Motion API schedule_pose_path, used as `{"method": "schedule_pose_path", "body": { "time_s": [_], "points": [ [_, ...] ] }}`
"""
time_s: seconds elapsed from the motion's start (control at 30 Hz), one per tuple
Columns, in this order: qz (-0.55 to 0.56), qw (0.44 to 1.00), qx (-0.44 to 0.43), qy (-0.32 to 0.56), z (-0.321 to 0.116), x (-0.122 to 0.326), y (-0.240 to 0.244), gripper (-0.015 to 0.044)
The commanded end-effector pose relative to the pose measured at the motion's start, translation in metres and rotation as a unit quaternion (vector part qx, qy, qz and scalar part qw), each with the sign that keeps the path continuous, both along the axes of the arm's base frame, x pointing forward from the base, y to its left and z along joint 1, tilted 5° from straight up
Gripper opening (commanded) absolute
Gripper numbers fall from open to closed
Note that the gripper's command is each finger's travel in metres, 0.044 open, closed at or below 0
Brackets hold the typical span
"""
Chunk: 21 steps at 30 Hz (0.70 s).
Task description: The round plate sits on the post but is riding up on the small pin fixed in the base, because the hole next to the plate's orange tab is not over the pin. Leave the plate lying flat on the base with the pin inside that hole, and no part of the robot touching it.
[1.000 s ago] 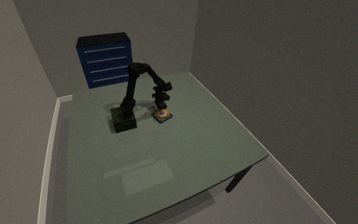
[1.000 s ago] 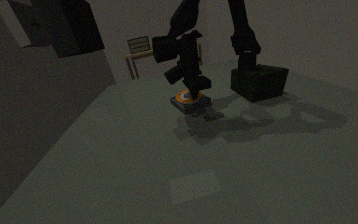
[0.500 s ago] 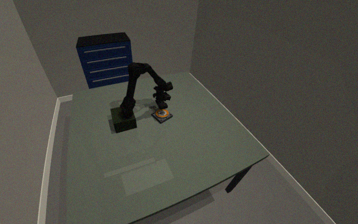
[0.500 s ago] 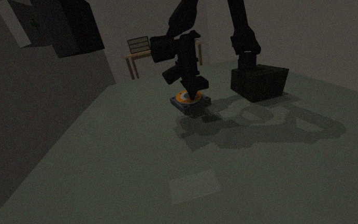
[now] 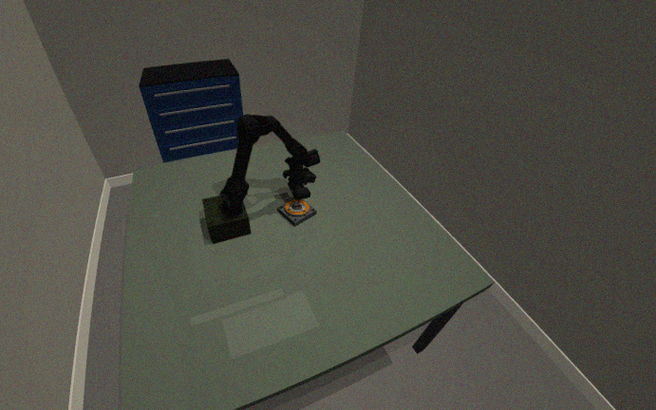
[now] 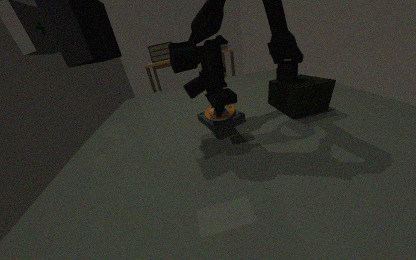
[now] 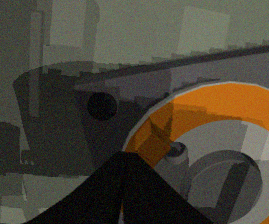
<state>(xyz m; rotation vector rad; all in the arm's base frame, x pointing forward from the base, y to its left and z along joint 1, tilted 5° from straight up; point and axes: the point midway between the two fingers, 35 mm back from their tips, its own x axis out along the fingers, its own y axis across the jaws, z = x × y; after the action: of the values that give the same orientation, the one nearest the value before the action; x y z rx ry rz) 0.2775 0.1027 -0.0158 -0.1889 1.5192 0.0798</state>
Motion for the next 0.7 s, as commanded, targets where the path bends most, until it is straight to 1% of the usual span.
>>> {"method": "schedule_pose_path", "body": {
  "time_s": [0.0,0.67],
  "points": [
    [0.0,1.0,0.0,-0.003,-0.0002,0.0084,-0.0013,0.0],
    [0.0,1.0,0.0,-0.004,0.0006,0.017,-0.0043,0.0]
  ]
}}
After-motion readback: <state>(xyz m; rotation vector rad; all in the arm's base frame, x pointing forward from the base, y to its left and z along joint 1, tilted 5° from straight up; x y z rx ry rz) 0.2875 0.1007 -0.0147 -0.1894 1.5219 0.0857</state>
